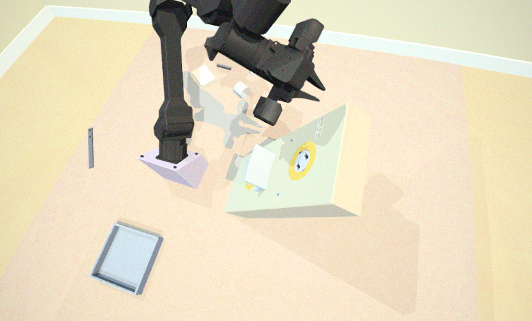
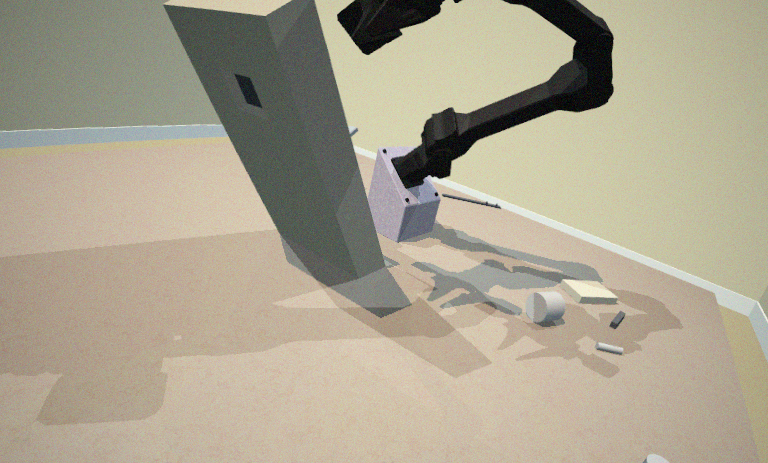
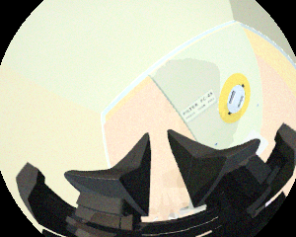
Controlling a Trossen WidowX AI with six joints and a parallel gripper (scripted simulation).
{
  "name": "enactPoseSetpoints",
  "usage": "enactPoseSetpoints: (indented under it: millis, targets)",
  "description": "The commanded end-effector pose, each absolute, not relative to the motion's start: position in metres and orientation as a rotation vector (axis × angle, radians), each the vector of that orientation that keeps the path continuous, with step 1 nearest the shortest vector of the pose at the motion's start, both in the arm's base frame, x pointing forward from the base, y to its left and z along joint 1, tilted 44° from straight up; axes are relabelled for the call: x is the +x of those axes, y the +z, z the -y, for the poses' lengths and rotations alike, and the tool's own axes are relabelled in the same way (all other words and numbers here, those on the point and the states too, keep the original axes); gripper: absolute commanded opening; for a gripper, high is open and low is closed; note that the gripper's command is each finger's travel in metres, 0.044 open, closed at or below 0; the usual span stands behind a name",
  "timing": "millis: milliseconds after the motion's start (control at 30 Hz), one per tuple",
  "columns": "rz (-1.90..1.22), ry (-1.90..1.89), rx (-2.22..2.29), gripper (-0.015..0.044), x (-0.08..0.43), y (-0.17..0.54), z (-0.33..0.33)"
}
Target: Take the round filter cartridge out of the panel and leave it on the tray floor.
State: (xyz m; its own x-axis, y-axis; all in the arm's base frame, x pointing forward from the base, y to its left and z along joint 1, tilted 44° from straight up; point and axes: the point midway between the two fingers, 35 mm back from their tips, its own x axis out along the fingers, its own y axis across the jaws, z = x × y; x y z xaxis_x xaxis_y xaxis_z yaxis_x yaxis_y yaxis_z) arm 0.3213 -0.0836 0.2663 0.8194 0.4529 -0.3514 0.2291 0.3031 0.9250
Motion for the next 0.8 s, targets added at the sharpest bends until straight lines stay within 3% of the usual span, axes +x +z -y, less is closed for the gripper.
enactPoseSetpoints:
  millis: [0,167,767]
  targets:
    - [-0.645,0.061,1.403,0.0095,0.296,0.215,0.126]
    - [-0.617,-0.014,1.554,0.0095,0.263,0.172,0.157]
    - [-0.622,-0.019,1.553,0.0095,0.274,0.165,0.154]
